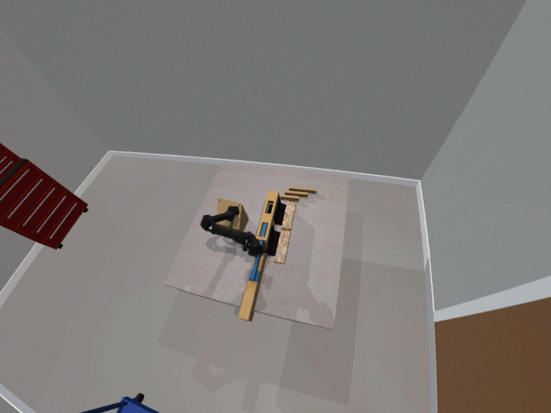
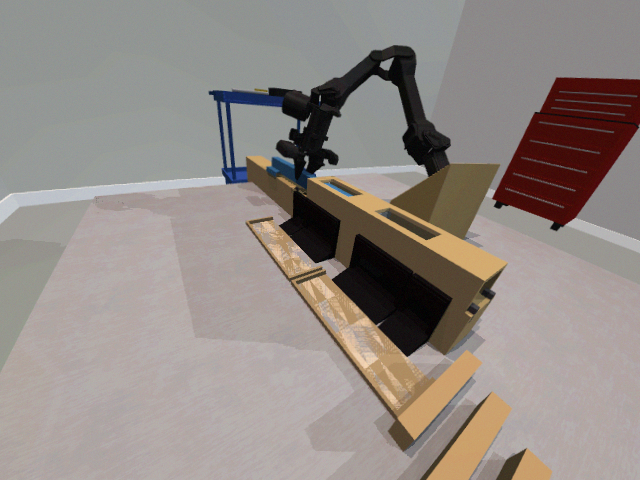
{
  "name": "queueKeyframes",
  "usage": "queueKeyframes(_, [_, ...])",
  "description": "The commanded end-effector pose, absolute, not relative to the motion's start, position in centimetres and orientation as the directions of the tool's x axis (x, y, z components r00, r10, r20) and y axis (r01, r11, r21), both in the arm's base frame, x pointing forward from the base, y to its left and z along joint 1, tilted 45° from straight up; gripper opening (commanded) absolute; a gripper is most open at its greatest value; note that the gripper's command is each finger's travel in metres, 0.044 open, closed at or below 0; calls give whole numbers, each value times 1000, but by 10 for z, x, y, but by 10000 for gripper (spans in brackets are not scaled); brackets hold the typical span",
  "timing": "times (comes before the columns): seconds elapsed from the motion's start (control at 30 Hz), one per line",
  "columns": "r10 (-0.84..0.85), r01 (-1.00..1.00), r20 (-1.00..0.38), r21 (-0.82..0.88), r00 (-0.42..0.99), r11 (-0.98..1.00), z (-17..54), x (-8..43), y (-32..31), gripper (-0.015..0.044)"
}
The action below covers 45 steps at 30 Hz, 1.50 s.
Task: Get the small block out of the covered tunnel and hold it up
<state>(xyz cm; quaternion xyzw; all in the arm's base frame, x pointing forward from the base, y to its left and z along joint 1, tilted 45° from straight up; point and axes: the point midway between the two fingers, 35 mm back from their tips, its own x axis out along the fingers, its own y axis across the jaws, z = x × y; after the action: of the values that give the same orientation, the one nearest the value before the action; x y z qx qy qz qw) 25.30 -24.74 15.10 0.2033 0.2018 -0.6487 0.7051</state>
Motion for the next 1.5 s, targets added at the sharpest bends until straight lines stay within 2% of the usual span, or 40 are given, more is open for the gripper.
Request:
queueKeyframes(0.0, [-831,996,-550,35,83,77,145,255,-243,0])
queueKeyframes(0.6, [-828,996,-555,27,82,81,101,252,-208,0])
queueKeyframes(1.47, [-828,996,-555,27,82,81,100,252,-207,0])
